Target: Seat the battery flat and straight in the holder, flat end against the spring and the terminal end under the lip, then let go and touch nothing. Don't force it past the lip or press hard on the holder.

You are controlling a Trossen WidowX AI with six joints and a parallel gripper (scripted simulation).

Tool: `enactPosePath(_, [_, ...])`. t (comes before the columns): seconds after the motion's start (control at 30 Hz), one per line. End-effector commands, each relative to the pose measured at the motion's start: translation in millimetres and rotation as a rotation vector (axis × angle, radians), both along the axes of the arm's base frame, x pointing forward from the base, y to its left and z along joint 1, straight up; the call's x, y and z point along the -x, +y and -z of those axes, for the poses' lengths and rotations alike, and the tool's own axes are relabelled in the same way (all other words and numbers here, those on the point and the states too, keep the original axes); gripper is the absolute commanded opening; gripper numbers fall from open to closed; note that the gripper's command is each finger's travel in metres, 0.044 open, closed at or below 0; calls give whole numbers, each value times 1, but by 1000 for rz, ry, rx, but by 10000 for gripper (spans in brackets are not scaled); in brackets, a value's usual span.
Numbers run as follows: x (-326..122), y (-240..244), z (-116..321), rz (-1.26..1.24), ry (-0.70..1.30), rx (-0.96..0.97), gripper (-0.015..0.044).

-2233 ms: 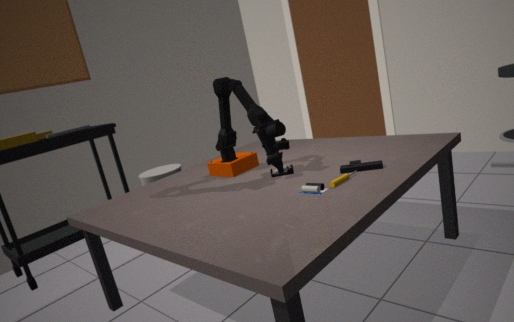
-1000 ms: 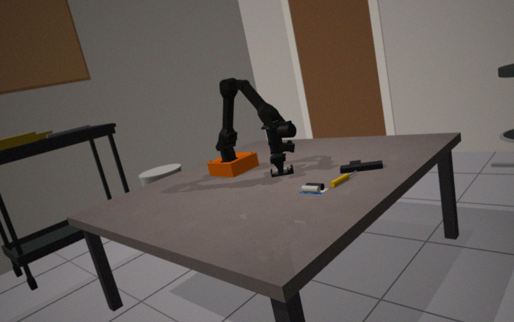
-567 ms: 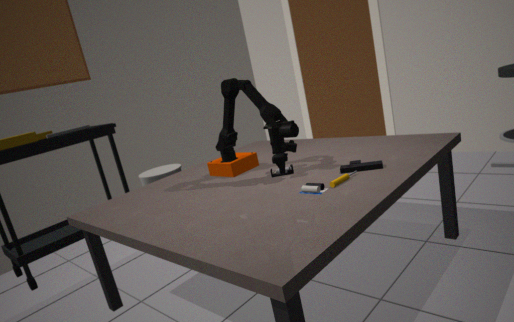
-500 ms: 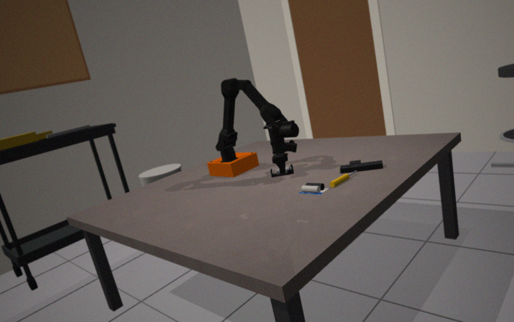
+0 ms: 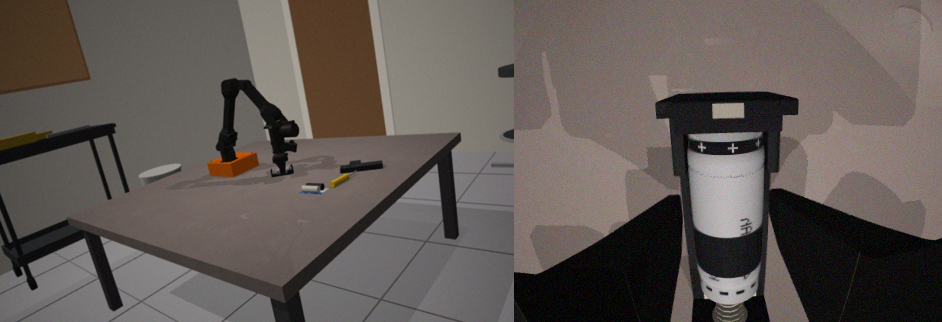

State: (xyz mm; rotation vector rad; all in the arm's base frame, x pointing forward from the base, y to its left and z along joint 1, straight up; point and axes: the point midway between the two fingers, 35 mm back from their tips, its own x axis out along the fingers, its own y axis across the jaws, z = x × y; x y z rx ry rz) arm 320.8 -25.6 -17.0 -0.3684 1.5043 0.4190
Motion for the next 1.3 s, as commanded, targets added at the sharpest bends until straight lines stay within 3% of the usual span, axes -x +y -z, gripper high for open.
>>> enactPosePath(0.0, [0, 0, -4, 3, 0, -1, 179])
enactPosePath(0.3, [1, 0, -15, 0, 1, 0, 179])
enactPosePath(0.63, [2, 0, -88, 0, 1, 0, 440])
enactPosePath(1.27, [1, 0, -88, 0, 0, 0, 440])
